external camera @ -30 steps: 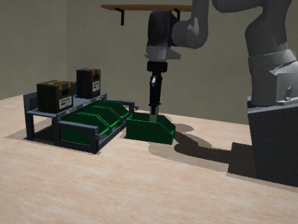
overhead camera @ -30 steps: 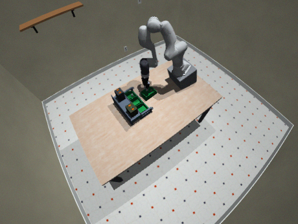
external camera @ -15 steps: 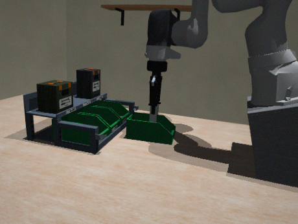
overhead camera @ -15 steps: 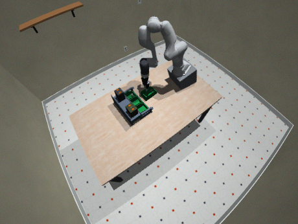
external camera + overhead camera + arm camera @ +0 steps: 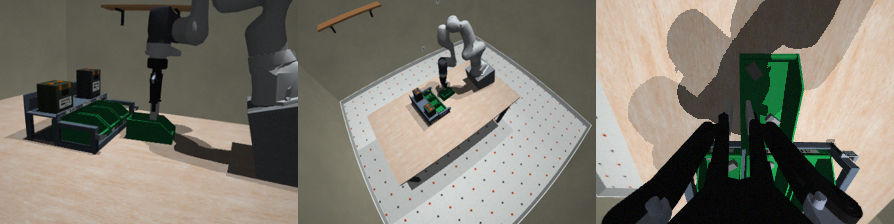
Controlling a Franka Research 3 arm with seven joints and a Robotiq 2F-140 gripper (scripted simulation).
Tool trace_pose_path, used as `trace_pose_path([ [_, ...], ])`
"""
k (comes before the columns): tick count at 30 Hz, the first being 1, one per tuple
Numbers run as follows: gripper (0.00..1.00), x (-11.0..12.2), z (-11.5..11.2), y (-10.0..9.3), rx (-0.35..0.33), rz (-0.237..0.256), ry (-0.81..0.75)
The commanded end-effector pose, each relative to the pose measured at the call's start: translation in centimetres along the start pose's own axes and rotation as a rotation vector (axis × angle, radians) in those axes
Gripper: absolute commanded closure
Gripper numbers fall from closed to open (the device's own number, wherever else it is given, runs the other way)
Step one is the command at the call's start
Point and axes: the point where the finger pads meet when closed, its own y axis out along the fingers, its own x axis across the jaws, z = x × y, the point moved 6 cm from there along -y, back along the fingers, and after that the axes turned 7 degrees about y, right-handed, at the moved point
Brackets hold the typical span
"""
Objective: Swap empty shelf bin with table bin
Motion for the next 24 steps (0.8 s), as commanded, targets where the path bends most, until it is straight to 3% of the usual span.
trace_pose_path([
  [1, 0.85, 0.2, -0.1, -0.6, -0.001, -0.011, -0.022],
  [24, 0.85, 0.2, -0.1, -3.7, -0.001, -0.011, -0.022],
])
